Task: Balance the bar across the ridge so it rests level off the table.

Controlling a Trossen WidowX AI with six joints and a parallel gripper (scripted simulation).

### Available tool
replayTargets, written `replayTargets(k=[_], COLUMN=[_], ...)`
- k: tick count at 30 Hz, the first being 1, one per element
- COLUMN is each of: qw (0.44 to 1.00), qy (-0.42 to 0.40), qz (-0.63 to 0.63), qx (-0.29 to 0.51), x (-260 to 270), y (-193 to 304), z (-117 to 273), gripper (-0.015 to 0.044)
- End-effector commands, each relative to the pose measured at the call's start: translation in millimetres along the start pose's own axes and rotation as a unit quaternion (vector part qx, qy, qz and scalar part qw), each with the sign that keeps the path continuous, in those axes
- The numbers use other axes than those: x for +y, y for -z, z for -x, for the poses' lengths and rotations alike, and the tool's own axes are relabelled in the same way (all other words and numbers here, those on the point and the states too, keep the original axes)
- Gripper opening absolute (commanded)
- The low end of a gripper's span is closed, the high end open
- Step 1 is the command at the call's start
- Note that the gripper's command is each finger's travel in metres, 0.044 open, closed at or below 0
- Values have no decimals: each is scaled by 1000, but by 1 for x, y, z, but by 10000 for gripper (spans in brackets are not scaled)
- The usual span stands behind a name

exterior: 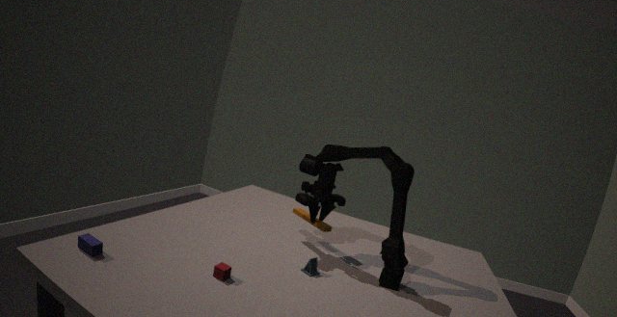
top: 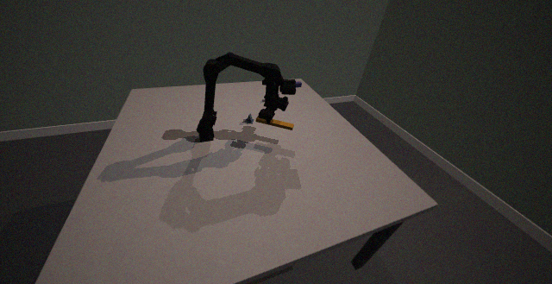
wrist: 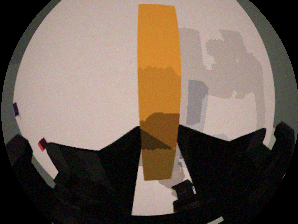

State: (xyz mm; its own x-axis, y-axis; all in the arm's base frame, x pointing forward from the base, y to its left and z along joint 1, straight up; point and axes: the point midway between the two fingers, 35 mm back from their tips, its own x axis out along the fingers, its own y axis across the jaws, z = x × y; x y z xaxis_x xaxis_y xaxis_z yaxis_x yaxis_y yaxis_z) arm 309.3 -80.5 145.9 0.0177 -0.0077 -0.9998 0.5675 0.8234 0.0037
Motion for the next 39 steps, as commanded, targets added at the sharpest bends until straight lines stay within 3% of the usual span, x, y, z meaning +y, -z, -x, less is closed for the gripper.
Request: replayTargets(k=[1,39], qw=[1000,998], qy=[-3,-6], qz=[5,56], qx=[-2,2], x=[10,96], y=[8,129], z=[4,7], gripper=[0,0])
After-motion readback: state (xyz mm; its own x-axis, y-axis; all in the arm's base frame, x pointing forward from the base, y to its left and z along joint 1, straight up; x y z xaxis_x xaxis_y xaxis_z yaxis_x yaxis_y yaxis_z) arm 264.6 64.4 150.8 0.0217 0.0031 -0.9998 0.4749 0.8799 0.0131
